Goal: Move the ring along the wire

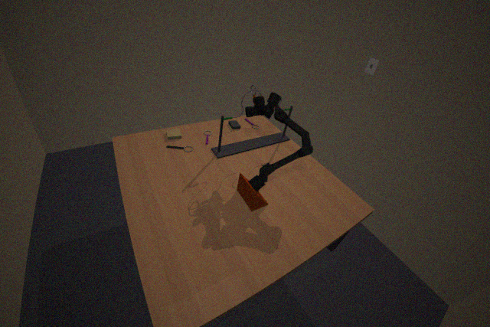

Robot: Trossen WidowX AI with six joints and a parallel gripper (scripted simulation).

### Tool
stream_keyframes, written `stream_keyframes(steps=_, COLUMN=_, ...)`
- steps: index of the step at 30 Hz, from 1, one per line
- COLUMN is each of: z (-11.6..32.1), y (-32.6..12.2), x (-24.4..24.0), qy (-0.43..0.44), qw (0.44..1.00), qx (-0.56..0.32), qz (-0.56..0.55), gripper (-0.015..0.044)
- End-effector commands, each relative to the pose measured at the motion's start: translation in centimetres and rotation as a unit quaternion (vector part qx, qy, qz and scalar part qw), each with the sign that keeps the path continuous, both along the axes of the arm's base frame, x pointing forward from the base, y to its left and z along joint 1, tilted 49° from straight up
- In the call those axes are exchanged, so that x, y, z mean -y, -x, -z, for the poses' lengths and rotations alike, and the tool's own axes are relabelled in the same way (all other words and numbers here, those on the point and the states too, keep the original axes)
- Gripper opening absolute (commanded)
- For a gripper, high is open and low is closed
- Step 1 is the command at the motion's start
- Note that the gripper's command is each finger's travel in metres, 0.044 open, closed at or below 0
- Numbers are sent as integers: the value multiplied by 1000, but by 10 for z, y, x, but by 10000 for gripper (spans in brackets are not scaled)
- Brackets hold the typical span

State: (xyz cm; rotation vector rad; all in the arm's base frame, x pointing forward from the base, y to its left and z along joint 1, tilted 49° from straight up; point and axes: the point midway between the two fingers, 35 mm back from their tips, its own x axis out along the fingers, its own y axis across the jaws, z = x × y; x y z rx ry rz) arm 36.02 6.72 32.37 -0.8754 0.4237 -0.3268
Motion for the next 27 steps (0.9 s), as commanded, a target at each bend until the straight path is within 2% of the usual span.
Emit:
stream_keyframes(steps=1, z=-2, y=1, x=2, qy=29, qw=1000, qx=0, qz=1, gripper=-150)
stream_keyframes(steps=27, z=-13, y=1, x=8, qy=198, qw=980, qx=0, qz=-2, gripper=-150)
